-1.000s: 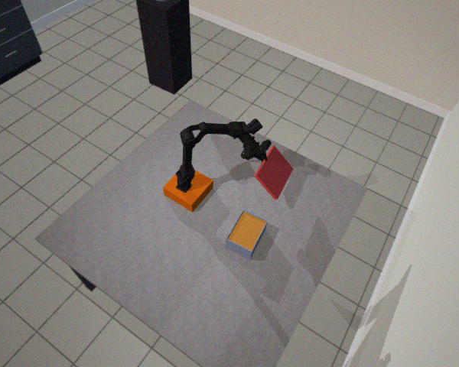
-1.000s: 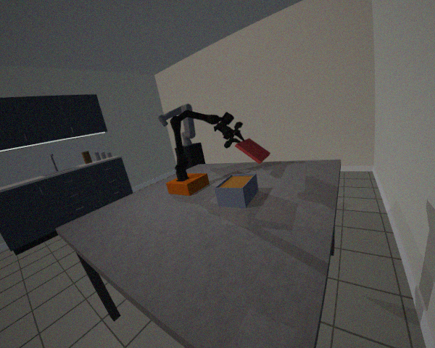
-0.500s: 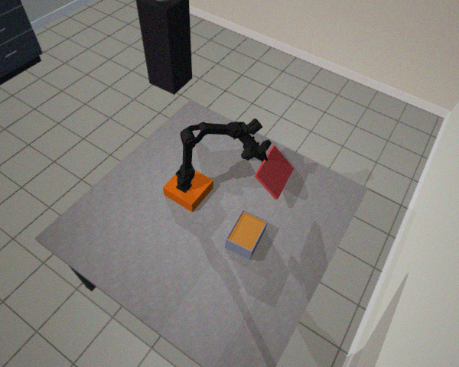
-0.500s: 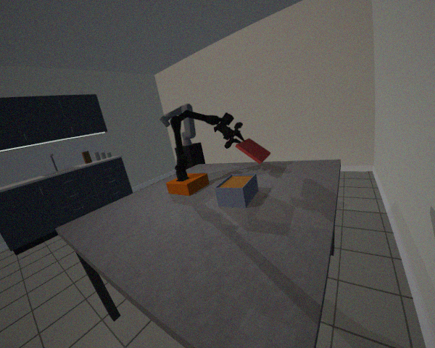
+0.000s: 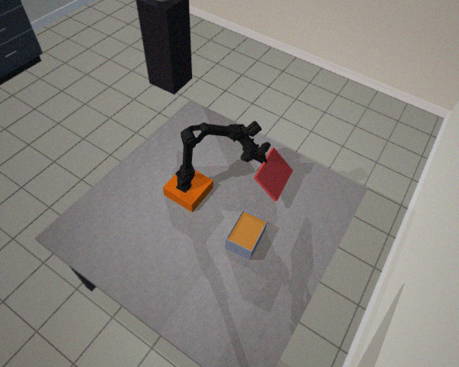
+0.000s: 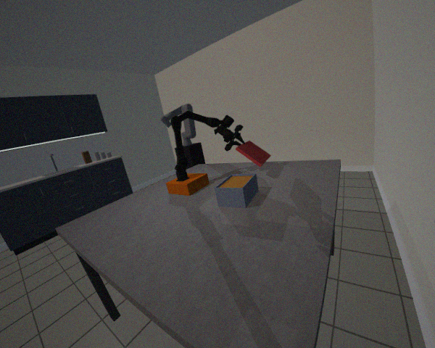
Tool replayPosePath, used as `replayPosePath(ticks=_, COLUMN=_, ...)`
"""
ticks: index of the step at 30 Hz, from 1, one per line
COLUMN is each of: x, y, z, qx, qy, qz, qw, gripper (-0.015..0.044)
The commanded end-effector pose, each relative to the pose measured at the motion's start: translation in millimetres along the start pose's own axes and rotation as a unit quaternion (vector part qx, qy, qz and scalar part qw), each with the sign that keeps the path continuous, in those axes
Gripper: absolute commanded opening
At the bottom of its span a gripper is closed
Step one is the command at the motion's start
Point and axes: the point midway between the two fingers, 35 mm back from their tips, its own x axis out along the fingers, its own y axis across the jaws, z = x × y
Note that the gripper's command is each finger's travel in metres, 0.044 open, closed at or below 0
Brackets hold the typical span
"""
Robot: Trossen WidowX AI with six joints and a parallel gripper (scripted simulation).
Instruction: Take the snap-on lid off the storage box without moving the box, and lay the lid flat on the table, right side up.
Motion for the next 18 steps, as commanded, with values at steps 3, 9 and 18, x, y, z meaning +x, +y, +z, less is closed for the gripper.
replayPosePath(ticks=3, x=3.4, y=-3.5, z=1.4, qx=0.002, qy=-0.004, qz=0.003, qw=1.0, gripper=0.0)
replayPosePath(ticks=9, x=6.5, y=-7.2, z=1.4, qx=0.002, qy=-0.004, qz=0.003, qw=1.0, gripper=0.0)
replayPosePath(ticks=18, x=11.2, y=-12.7, z=1.5, qx=0.002, qy=-0.004, qz=0.003, qw=1.0, gripper=0.0)
